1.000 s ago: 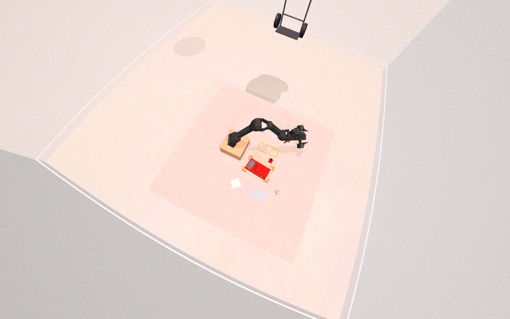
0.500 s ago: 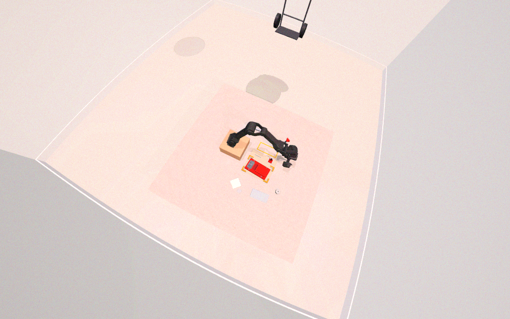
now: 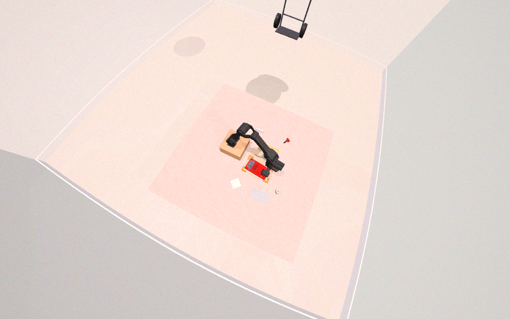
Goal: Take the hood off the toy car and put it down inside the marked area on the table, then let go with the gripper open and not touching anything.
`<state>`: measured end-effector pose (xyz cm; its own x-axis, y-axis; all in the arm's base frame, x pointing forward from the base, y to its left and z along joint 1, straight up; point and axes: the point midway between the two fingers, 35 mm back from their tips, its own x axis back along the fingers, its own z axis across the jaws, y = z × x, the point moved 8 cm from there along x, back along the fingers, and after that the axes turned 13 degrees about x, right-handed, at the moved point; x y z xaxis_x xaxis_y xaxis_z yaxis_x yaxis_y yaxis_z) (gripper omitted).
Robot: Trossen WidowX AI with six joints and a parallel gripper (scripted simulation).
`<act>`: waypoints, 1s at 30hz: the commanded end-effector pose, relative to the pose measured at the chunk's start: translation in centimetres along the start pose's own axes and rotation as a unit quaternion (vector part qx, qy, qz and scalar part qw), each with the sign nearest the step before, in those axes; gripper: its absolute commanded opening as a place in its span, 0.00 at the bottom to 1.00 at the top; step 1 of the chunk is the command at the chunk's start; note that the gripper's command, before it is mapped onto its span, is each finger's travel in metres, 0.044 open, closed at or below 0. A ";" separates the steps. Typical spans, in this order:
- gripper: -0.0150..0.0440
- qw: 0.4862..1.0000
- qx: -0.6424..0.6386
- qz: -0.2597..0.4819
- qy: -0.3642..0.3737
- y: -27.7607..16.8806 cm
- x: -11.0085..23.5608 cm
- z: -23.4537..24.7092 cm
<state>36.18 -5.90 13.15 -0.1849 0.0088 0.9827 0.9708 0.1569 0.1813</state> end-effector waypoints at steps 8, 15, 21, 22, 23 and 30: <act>1.00 0.997 -0.006 0.075 0.010 -3.2 1.2 -1.7; 1.00 0.997 -0.006 0.075 0.010 -3.2 0.7 -1.7; 1.00 0.997 -0.006 0.075 0.010 -3.3 0.2 -1.7; 1.00 0.997 -0.006 0.075 0.010 -3.3 0.1 -1.7; 1.00 0.997 -0.006 0.075 0.010 -3.3 0.1 -1.7; 1.00 0.997 -0.006 0.075 0.010 -3.4 -0.5 -1.7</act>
<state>33.32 -8.05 12.52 -0.0409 0.0084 0.9991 0.9893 0.1405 0.0393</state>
